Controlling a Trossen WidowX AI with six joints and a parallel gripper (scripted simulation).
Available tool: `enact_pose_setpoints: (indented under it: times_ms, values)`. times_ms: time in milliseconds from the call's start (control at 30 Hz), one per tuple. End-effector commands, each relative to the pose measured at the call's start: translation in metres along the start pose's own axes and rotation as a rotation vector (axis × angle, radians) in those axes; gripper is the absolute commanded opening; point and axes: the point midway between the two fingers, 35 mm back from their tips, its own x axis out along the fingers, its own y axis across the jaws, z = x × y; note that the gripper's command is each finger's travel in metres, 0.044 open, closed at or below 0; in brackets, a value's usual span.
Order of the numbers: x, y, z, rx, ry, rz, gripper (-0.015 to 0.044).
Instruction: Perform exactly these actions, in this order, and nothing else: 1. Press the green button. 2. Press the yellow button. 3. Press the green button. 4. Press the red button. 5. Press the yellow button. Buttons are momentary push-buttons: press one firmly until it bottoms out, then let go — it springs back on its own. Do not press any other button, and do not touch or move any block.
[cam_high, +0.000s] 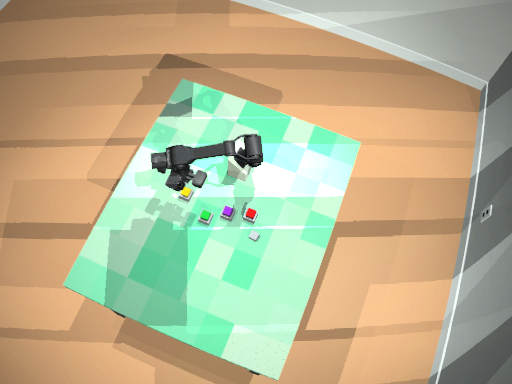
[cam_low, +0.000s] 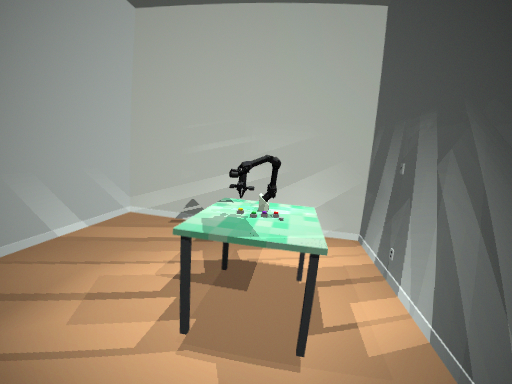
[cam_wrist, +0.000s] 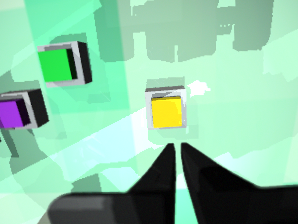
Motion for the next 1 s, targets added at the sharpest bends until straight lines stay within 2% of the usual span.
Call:
enact_pose_setpoints:
  times_ms: [0,167,300,533,700,967]
  values:
    - [-0.006,0.004,0.0,-0.006,0.011,0.005,0.002]
    - [-0.008,0.074,0.044,-0.005,0.009,0.002,0.002]
    - [-0.006,0.118,0.06,-0.008,0.01,0.013,0.002]
    - [-0.003,0.119,0.061,-0.008,0.01,0.014,0.002]
    - [0.054,0.12,0.06,-0.008,0.009,0.016,0.002]
    - [0.059,0.121,0.06,-0.008,0.009,0.016,0.002]
